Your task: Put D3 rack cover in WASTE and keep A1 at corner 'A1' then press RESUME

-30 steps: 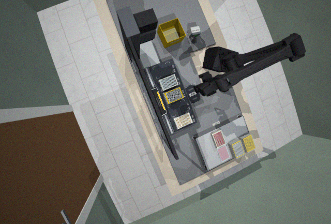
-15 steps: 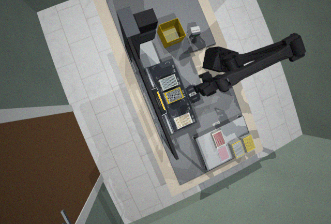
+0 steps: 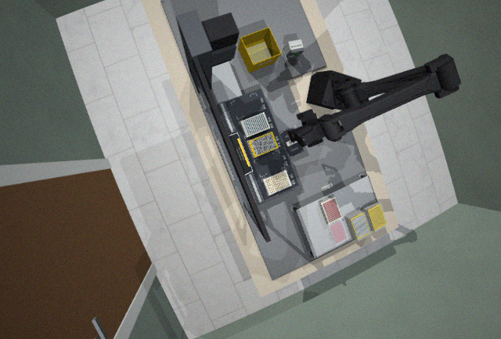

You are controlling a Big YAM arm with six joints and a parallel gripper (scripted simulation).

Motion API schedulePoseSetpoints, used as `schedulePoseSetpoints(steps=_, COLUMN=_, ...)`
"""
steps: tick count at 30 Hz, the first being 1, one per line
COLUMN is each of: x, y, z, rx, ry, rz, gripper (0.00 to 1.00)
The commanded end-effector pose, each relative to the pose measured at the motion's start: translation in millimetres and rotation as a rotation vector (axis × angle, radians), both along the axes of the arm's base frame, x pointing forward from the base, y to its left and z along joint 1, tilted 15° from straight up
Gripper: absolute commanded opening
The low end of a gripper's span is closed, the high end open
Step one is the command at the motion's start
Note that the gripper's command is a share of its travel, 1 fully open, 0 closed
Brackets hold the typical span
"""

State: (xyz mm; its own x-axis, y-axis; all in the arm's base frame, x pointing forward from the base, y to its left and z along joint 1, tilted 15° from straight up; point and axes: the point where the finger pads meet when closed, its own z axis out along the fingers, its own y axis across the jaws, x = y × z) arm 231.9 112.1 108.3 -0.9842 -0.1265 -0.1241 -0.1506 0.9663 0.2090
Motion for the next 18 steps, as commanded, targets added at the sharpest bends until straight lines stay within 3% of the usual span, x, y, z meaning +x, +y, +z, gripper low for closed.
schedulePoseSetpoints(steps=1, x=35.9, y=8.8, z=22.2, rx=0.022, ry=-0.070, rz=0.012, gripper=1.00)
schedulePoseSetpoints(steps=16, x=110.4, y=17.2, z=30.8, rx=0.020, ry=-0.069, rz=0.011, gripper=1.00)
schedulePoseSetpoints(steps=18, x=110.4, y=17.2, z=30.8, rx=0.020, ry=-0.069, rz=0.011, gripper=1.00)
